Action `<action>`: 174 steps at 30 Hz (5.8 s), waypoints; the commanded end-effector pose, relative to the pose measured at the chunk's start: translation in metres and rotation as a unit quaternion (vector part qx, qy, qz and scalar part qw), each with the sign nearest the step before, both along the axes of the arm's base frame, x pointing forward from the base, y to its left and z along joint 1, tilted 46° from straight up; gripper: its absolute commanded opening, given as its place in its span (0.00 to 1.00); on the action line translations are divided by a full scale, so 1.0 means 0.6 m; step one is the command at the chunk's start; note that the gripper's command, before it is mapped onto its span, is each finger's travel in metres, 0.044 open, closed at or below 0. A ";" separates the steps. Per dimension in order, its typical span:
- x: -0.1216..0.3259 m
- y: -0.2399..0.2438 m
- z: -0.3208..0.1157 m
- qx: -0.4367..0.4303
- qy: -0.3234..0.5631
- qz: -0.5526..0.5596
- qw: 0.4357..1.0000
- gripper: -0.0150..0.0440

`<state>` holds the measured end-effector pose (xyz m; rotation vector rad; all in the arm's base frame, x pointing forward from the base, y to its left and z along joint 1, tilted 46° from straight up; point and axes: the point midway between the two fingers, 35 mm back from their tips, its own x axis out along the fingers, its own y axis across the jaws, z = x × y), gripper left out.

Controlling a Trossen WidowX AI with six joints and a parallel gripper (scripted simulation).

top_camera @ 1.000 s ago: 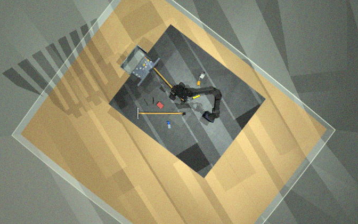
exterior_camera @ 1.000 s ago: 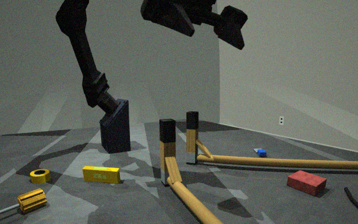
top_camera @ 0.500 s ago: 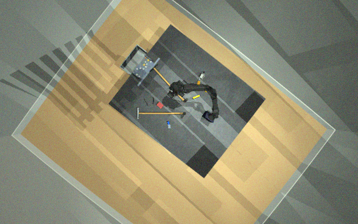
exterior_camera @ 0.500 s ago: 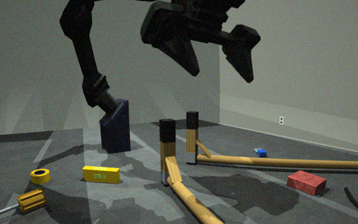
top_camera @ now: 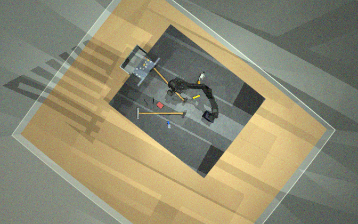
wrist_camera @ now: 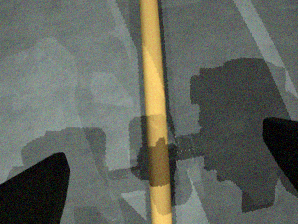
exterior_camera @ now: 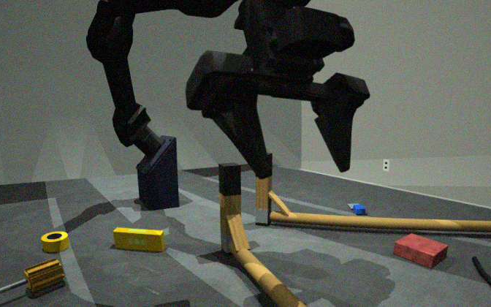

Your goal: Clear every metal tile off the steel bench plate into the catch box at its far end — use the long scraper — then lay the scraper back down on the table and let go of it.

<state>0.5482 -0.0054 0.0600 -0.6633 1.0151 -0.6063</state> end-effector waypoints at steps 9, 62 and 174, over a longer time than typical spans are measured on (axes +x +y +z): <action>0.006 -0.074 -0.038 0.020 0.028 -0.054 0.998 1.00; -0.075 -0.017 -0.052 0.018 0.014 -0.069 0.997 1.00; -0.376 0.042 -0.100 0.001 -0.100 0.040 0.994 1.00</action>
